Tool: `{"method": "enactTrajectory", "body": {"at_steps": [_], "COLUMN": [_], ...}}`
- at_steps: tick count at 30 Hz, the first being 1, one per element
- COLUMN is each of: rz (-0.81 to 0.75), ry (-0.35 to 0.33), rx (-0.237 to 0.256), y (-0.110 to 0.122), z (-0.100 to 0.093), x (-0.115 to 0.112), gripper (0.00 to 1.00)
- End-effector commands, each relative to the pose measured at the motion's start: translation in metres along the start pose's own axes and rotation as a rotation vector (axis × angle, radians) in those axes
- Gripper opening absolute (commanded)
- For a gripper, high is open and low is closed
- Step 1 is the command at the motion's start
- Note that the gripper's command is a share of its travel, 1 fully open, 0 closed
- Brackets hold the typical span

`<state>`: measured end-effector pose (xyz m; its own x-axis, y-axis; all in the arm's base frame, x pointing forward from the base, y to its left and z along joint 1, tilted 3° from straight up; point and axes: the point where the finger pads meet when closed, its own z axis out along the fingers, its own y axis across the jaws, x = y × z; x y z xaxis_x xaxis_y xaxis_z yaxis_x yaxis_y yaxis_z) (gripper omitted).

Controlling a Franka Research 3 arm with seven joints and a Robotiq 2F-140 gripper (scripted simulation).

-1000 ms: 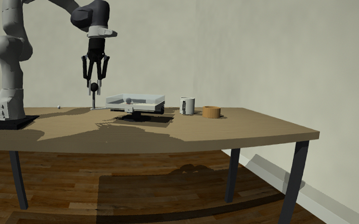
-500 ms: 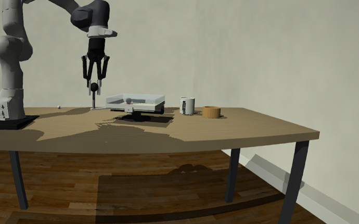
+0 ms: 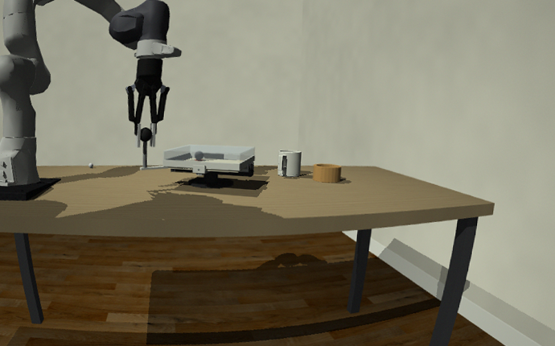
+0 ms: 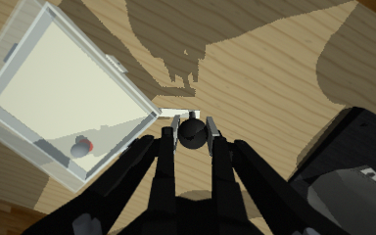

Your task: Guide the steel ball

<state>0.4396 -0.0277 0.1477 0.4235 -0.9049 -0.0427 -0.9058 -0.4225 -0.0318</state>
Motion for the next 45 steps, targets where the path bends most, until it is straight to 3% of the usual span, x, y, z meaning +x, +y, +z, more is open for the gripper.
{"method": "enactTrajectory", "body": {"at_steps": [1, 11, 12, 45], "rz": [0.005, 0.005, 0.005, 0.005], "ry": [0.005, 0.005, 0.005, 0.005], "rx": [0.007, 0.007, 0.007, 0.007], "y": [-0.0019, -0.0019, -0.0019, -0.0019], "z": [-0.0016, -0.0016, -0.0016, -0.0016], "x": [0.0046, 0.0046, 0.0046, 0.0046], "gripper": [0.00, 0.00, 0.36, 0.36]}}
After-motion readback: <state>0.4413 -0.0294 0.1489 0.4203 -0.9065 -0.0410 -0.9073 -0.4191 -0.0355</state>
